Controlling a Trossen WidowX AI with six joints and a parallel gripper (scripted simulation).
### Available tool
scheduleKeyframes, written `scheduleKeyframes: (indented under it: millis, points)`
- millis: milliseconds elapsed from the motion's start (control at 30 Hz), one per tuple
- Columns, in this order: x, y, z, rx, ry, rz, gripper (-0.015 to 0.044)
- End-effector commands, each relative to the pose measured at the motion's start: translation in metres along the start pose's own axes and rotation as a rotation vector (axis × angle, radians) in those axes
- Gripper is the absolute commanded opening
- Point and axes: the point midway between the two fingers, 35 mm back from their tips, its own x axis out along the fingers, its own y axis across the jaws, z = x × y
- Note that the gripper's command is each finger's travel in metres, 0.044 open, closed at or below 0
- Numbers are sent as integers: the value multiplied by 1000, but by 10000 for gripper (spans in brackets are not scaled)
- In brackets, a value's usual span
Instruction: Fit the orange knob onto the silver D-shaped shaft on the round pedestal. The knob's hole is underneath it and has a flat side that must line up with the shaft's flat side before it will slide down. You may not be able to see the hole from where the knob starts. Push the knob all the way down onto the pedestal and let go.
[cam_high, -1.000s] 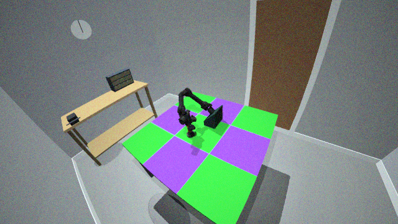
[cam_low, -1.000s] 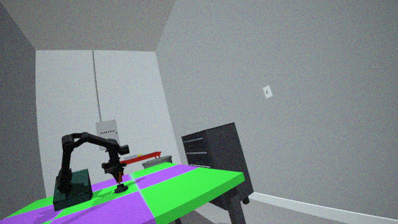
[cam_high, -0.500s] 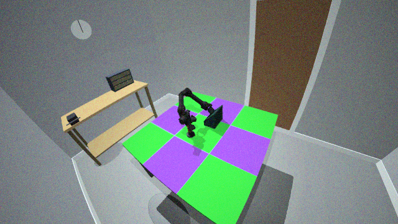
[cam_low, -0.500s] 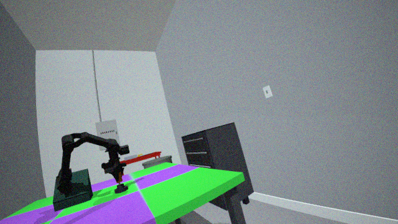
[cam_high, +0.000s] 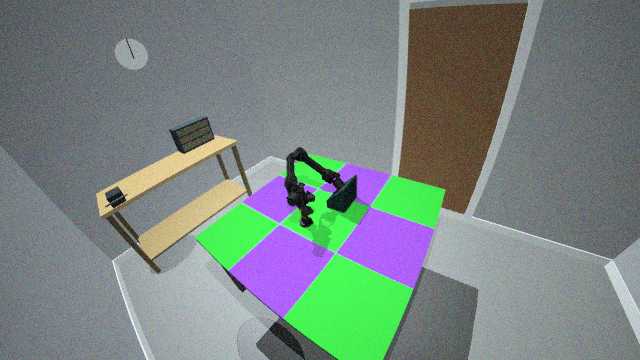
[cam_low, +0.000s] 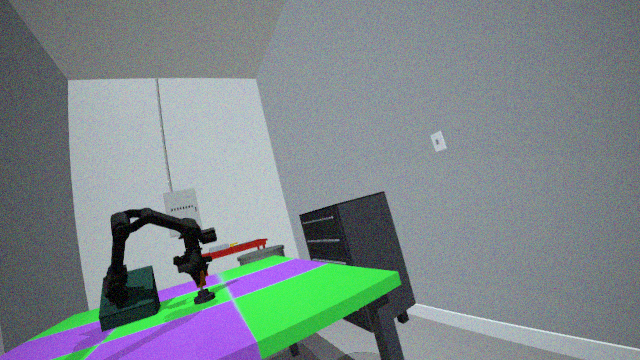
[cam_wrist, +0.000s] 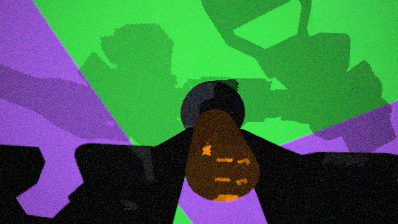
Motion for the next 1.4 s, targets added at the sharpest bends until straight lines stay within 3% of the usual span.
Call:
scheduleKeyframes:
  millis: [0, 1367]
  points:
    - [1, 1, 1, -5, -2, 3, 0]
    - [-3, -2, -2, -43, -2, 3, 0]
